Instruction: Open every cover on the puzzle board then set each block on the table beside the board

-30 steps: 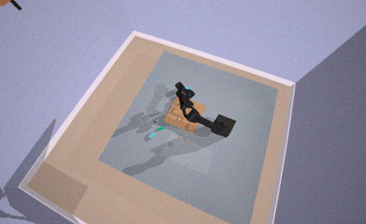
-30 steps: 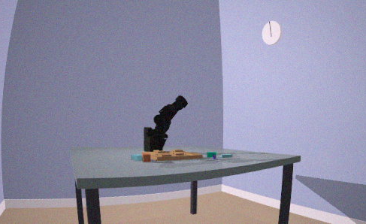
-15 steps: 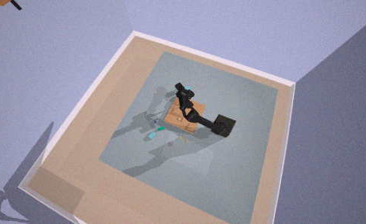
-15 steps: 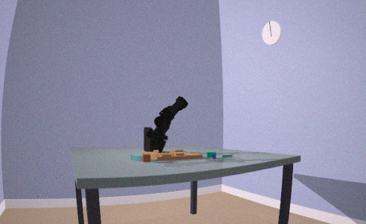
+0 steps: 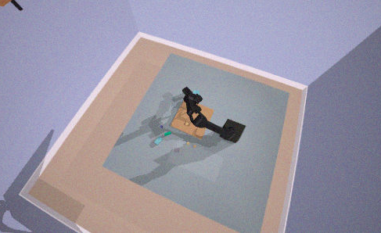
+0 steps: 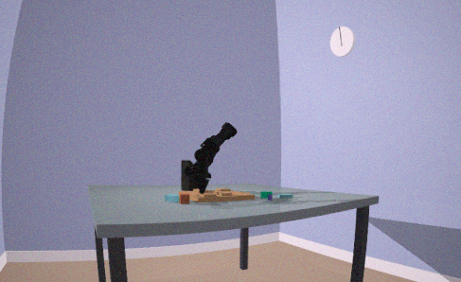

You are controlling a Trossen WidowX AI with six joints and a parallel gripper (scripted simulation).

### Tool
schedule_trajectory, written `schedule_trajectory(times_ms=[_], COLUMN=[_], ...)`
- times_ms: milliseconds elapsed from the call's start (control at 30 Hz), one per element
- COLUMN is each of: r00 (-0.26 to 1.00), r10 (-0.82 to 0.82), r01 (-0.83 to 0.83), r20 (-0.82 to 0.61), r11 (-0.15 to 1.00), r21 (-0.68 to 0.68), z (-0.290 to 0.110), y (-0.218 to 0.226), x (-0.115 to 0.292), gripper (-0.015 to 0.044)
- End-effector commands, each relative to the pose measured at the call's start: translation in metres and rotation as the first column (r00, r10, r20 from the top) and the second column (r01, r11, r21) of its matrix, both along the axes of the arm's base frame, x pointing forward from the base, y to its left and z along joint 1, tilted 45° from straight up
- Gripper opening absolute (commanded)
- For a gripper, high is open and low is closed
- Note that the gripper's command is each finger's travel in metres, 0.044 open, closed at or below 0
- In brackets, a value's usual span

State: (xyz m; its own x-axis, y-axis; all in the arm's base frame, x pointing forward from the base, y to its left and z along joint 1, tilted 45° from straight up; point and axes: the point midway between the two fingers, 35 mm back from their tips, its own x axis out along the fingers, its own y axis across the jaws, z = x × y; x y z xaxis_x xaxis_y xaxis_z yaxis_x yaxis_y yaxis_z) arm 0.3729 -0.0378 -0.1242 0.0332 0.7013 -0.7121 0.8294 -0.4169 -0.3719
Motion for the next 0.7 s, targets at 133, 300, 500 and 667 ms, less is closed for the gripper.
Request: schedule_trajectory(times_ms=[133, 300, 500, 667], r00=[1.0, 1.0, 1.0, 1.0], r10=[-0.003, -0.003, -0.003, 0.0], r01=[0.003, 0.003, 0.003, 0.0], r20=[-0.002, -0.002, -0.003, 0.001], r11=[1.0, 1.0, 1.0, 1.0], r21=[0.004, 0.005, 0.005, 0.0], z=[-0.0028, -0.006, -0.0083, -0.0071], y=[0.0032, 0.0066, 0.0089, 0.0073], x=[-0.0005, -0.0004, -0.0003, 0.0008], gripper=[0.0144, 0.0144, 0.0144, 0.011])
